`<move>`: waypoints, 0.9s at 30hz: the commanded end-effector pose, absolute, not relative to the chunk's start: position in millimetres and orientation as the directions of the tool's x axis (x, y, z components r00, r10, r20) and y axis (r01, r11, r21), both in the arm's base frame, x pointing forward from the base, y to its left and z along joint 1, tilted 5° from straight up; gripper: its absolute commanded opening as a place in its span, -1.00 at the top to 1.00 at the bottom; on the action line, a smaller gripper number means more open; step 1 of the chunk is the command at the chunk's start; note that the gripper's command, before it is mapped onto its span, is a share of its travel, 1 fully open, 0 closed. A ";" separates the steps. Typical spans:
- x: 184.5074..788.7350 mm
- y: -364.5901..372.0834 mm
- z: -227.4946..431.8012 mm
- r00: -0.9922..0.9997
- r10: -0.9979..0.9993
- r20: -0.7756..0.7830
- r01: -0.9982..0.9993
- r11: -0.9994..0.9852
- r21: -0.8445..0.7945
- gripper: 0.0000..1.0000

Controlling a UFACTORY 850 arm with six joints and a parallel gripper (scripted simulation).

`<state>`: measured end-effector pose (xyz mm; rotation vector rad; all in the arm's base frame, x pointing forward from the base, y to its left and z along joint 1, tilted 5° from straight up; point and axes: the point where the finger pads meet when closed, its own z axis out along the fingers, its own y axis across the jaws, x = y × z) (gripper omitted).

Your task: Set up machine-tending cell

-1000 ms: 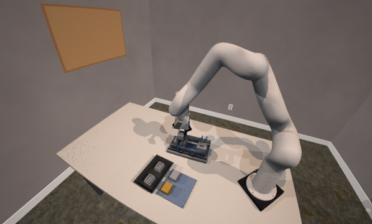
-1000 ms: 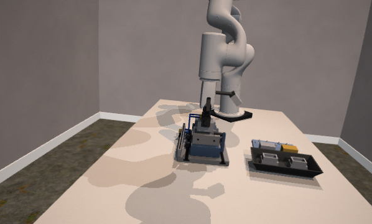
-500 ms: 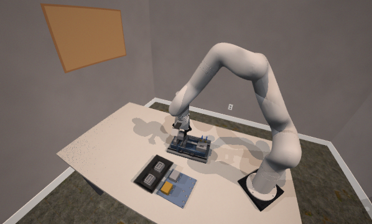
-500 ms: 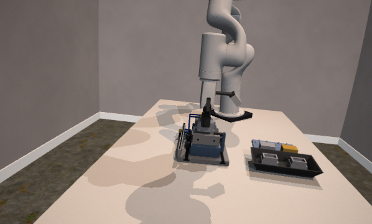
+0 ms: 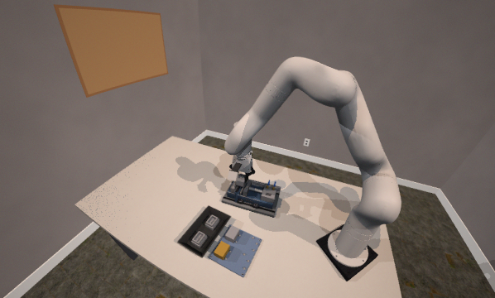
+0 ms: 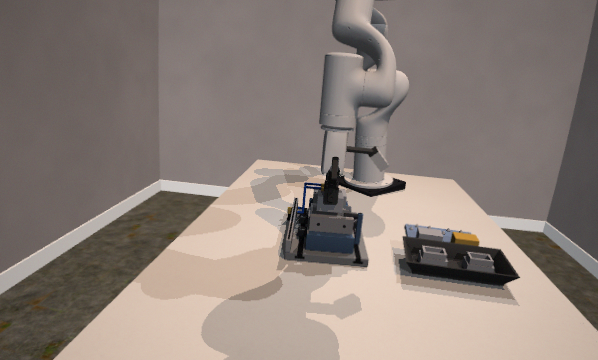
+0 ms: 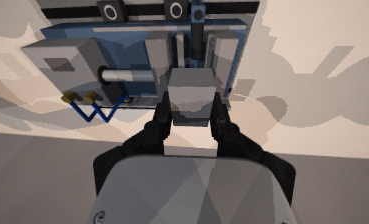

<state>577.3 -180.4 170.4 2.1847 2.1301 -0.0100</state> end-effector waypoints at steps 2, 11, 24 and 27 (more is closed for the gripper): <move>578.2 -180.6 171.2 0.027 0.997 -0.068 0.998 -0.023 0.062 1.00; 578.3 -180.7 169.8 0.027 0.997 -0.068 0.998 -0.023 0.062 1.00; 578.4 -180.8 166.6 0.027 0.997 -0.068 0.998 -0.023 0.062 1.00; 578.5 -180.9 165.6 0.027 0.997 -0.068 0.998 -0.023 0.062 1.00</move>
